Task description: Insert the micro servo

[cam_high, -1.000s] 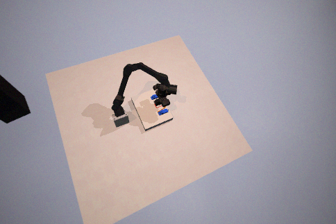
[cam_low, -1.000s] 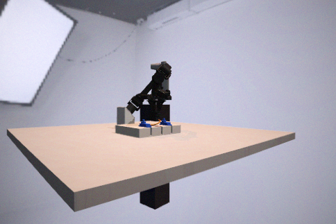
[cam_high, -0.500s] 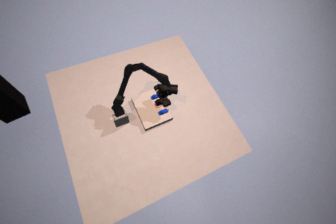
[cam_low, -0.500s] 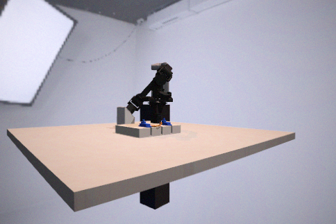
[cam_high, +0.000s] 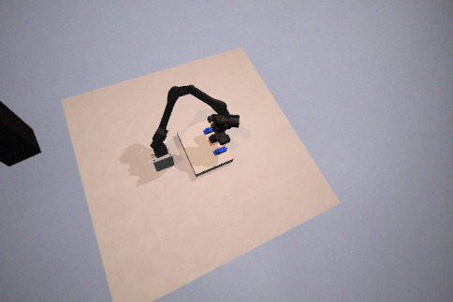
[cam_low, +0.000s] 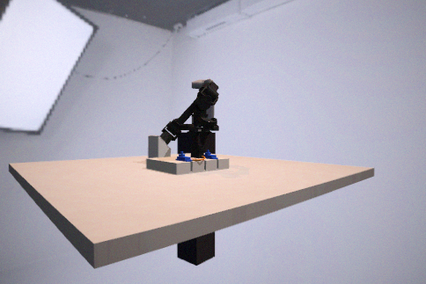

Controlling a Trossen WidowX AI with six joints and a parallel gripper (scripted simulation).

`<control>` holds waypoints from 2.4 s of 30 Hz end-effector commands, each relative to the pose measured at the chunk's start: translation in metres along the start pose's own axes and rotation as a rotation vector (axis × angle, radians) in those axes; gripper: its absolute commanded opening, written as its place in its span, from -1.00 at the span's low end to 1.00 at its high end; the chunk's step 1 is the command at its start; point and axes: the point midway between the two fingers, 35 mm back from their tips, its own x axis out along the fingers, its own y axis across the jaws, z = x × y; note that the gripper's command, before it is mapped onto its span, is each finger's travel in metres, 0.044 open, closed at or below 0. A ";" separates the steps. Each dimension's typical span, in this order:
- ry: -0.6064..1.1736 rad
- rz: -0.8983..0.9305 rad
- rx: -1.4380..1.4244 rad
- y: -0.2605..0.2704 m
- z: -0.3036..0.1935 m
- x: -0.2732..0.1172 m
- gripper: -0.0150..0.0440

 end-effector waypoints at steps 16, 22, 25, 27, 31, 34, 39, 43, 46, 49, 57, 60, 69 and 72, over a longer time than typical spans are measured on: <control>-0.002 0.003 0.006 0.000 0.000 0.015 -0.49; -0.002 0.004 0.006 0.000 0.000 0.019 -0.49; -0.002 0.004 0.006 0.000 0.000 0.022 -0.49; -0.002 0.004 0.006 0.000 0.000 0.024 -0.49; -0.003 0.004 0.006 0.000 0.000 0.027 -0.49; -0.003 0.004 0.005 0.000 0.000 0.029 -0.49; -0.003 0.004 0.005 0.001 0.000 0.033 -0.49; -0.003 0.004 0.005 0.001 0.000 0.037 -0.49; -0.003 0.004 0.005 0.001 0.000 0.039 -0.49; -0.003 0.005 0.005 0.001 0.000 0.042 -0.49; -0.003 0.005 0.005 0.001 0.000 0.049 -0.49; -0.003 0.005 0.005 0.001 0.000 0.051 -0.49; -0.003 0.005 0.005 0.001 0.000 0.048 0.14; -0.003 0.004 0.006 0.000 0.001 0.035 0.14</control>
